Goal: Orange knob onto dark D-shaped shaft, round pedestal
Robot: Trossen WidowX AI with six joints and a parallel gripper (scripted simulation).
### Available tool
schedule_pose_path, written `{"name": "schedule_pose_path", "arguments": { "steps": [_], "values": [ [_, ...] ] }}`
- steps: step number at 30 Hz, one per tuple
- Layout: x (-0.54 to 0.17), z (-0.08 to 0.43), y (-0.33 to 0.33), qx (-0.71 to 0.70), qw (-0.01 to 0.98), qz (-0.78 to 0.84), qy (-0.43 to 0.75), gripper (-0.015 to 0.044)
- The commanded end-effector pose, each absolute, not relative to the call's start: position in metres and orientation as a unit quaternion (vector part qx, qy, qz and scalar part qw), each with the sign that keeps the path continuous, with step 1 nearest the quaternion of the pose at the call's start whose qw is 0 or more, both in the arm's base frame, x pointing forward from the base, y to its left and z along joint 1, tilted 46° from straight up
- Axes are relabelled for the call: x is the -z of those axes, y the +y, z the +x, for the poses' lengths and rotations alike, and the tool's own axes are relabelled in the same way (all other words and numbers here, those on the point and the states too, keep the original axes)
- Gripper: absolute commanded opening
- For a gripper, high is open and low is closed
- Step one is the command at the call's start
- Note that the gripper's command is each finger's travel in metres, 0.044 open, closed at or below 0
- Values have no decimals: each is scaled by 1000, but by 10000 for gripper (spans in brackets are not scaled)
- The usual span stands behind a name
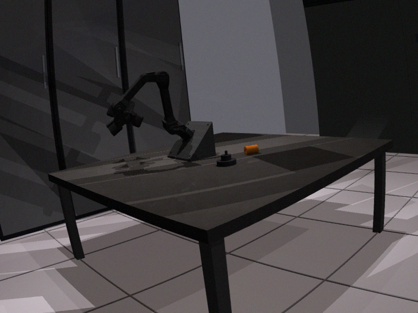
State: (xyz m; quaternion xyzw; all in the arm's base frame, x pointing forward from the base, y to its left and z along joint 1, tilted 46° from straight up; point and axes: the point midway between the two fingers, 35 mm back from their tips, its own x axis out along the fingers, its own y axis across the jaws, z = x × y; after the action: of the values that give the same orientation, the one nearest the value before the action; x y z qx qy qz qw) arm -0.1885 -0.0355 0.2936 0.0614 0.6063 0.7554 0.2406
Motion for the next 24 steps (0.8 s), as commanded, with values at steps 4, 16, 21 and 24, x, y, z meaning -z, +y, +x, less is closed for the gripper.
{"name": "schedule_pose_path", "arguments": {
  "steps": [4, 16, 21, 24],
  "values": [
    [-294, -183, -58, -769, 194, 24, 609, 440],
    [-294, -119, -151, -792, -39, -155, 589, 440],
    [-293, -78, -175, -782, -137, -226, 565, 440],
    [-293, -51, -185, -770, -194, -267, 546, 440]
  ]
}}
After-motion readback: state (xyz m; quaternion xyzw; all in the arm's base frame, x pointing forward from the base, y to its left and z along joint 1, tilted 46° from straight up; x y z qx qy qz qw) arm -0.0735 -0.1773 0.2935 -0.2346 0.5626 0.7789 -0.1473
